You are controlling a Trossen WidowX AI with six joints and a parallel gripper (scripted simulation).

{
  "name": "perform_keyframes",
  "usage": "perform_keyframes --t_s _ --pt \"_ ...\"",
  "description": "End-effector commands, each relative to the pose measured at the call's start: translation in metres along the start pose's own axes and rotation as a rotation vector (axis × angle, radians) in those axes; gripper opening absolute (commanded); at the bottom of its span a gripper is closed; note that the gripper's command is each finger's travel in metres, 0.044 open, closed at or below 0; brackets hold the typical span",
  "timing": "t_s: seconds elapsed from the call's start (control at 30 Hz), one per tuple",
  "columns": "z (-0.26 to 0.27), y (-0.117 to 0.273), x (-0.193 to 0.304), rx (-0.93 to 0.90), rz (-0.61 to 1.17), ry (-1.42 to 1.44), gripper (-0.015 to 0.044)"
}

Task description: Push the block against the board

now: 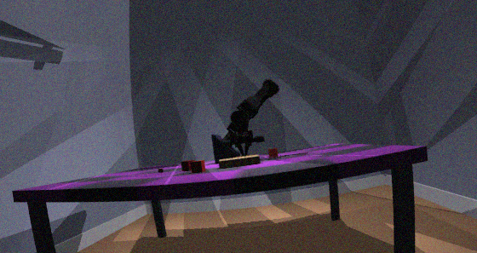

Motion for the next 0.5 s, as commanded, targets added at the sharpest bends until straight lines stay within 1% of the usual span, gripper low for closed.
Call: perform_keyframes --t_s 0.0,0.47 --pt "-0.0005 -0.0001 -0.0035 -0.003 -0.001 -0.004 0.0000" --pt "-0.0022 0.0000 -0.0132 -0.003 -0.001 -0.003 0.0000"
Point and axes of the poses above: the point midway between the two fingers, 35 mm back from their tips, its own y axis back along the fingers, its own z axis across the jaws, x = y × z, the point moved 9 cm from there along y, back along the fingers, and after that the axes turned 10 degrees about y, right-handed, at the moved point
